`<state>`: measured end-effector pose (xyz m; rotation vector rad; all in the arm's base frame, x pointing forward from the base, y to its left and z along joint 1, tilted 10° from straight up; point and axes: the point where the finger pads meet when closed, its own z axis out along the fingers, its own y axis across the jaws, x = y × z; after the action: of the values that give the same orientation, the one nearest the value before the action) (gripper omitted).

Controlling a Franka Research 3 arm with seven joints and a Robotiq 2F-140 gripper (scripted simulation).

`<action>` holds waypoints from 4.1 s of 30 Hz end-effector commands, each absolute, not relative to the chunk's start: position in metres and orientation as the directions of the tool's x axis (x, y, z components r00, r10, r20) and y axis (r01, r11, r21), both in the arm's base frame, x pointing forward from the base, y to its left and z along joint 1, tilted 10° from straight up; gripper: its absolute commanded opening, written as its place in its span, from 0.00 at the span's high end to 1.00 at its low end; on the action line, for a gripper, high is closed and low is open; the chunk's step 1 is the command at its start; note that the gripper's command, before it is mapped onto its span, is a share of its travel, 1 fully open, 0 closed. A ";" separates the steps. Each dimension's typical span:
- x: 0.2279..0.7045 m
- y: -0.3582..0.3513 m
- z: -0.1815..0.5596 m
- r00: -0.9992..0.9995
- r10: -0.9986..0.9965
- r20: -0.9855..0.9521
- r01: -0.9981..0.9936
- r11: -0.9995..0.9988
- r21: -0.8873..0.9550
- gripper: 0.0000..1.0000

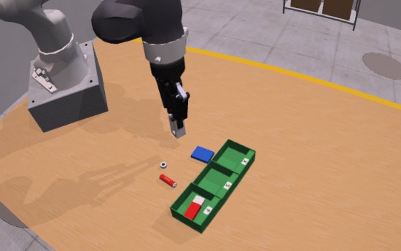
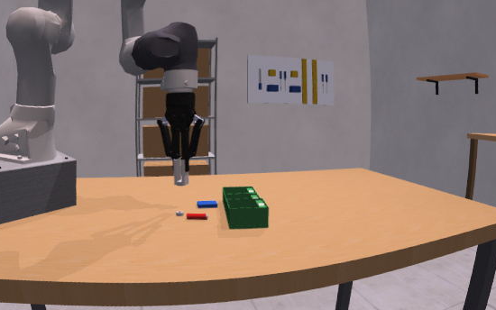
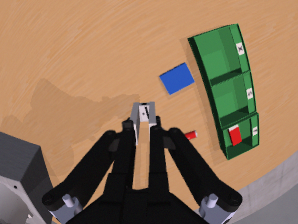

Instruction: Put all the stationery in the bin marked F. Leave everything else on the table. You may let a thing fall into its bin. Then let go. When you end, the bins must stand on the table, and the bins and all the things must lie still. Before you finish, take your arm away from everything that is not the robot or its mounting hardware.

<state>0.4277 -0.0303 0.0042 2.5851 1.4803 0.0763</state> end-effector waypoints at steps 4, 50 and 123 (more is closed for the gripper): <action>0.427 -0.031 0.004 0.505 0.862 -0.039 0.855 -0.493 0.162 0.94; 0.427 -0.031 0.004 0.505 0.862 -0.039 0.855 -0.493 0.162 0.94; 0.498 -0.125 0.031 0.505 0.862 -0.039 0.855 -0.493 0.162 0.94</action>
<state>0.5001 -0.1252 0.0326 2.6118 1.3959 0.0918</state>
